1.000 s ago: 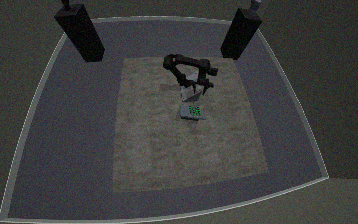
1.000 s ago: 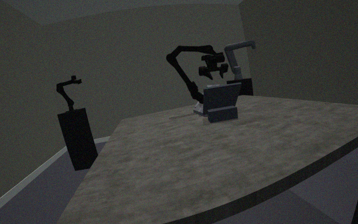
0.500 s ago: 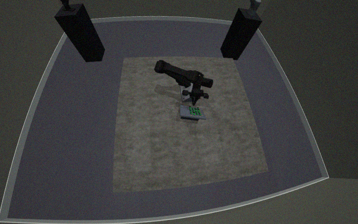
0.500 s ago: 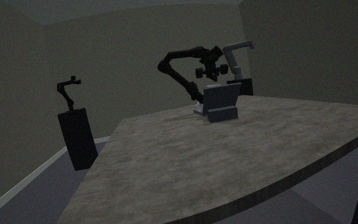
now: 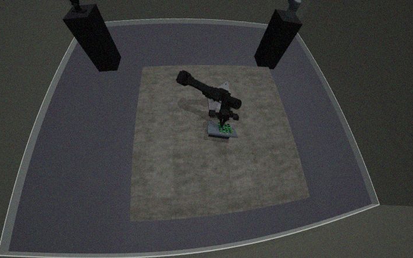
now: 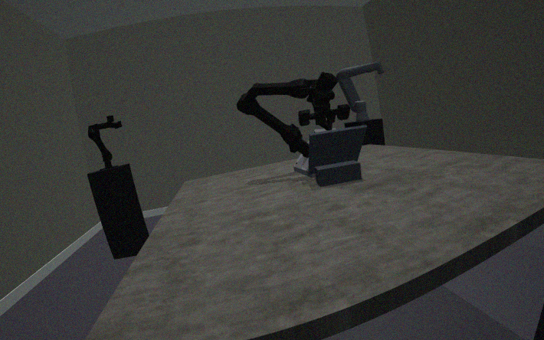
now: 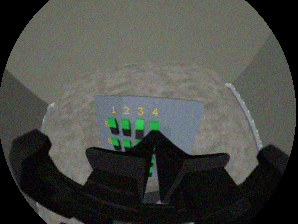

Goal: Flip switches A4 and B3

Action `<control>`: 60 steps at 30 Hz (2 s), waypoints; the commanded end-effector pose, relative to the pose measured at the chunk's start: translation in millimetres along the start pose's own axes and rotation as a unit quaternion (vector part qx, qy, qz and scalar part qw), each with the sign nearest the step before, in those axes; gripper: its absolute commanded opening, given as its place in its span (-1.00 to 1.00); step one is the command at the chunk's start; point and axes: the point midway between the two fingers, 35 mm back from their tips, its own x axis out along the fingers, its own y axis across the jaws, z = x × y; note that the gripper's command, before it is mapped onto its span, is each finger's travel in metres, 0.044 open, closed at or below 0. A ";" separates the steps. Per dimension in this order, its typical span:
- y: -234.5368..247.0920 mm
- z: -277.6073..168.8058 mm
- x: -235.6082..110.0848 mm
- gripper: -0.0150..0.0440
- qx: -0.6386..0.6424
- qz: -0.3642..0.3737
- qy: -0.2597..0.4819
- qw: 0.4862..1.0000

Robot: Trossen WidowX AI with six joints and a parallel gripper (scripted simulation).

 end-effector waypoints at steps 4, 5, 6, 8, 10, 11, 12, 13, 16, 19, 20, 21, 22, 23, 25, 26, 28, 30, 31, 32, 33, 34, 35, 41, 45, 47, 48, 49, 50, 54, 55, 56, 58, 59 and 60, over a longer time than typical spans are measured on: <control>-0.1 0.0 7.0 -0.49 -0.001 0.000 -0.001 1.000; 0.0 0.0 8.4 -0.49 -0.001 0.000 -0.001 1.000; 0.0 0.0 9.9 -0.49 -0.001 0.000 -0.001 1.000; 0.0 0.1 12.8 -0.49 -0.001 0.000 -0.001 1.000; -0.1 0.2 15.5 -0.49 -0.001 0.000 -0.001 1.000; -0.1 0.3 16.2 -0.49 -0.001 0.000 -0.001 1.000; -0.2 0.3 16.4 -0.49 -0.001 0.000 -0.001 1.000; -0.2 0.3 16.4 -0.49 -0.001 0.000 -0.001 1.000; -0.2 0.3 16.4 -0.49 -0.001 0.000 -0.001 1.000; -0.2 0.3 16.4 -0.49 -0.001 0.000 -0.001 1.000; -0.2 0.3 16.4 -0.49 -0.001 0.000 -0.001 1.000; -0.2 0.3 16.4 -0.49 -0.001 0.000 -0.001 1.000; -0.2 0.3 16.4 -0.49 -0.001 0.000 -0.001 1.000; -0.2 0.3 16.4 -0.49 -0.001 0.000 -0.001 1.000; -0.2 0.3 16.4 -0.49 -0.001 0.000 -0.001 1.000; -0.2 0.3 16.4 -0.49 -0.001 0.000 -0.001 1.000; -0.2 0.3 16.4 -0.49 -0.001 0.000 -0.001 1.000; -0.2 0.3 16.4 -0.49 -0.001 0.000 -0.001 1.000; -0.2 0.3 16.4 -0.49 -0.001 0.000 -0.001 1.000; -0.2 0.3 16.5 -0.49 -0.001 0.000 -0.001 1.000; -0.2 0.3 16.7 -0.49 -0.001 0.000 -0.001 1.000; -0.2 0.3 16.8 -0.49 -0.001 0.000 -0.001 1.000; -0.2 0.3 17.0 -0.49 -0.001 0.000 -0.001 1.000; -0.2 0.3 17.8 -0.49 -0.001 0.000 -0.001 1.000; -0.2 0.3 18.3 -0.49 -0.001 0.000 -0.001 1.000; -0.2 0.4 18.6 -0.49 -0.001 0.000 -0.001 1.000; -0.2 0.4 18.7 -0.49 -0.001 0.000 -0.001 1.000; -0.2 0.4 18.8 -0.49 -0.001 0.000 -0.001 1.000; -0.2 0.4 19.0 -0.49 -0.001 0.000 -0.001 1.000; -0.2 0.4 19.5 -0.49 -0.001 0.000 -0.001 1.000; -0.2 0.4 19.6 -0.49 -0.001 0.000 -0.001 1.000; -0.2 0.4 19.8 -0.49 -0.001 0.000 -0.001 1.000; -0.2 0.4 20.0 -0.49 -0.001 0.000 -0.001 1.000; -0.2 0.4 20.2 -0.49 -0.001 0.000 -0.001 1.000; -0.2 0.4 20.3 -0.49 -0.001 0.000 -0.001 1.000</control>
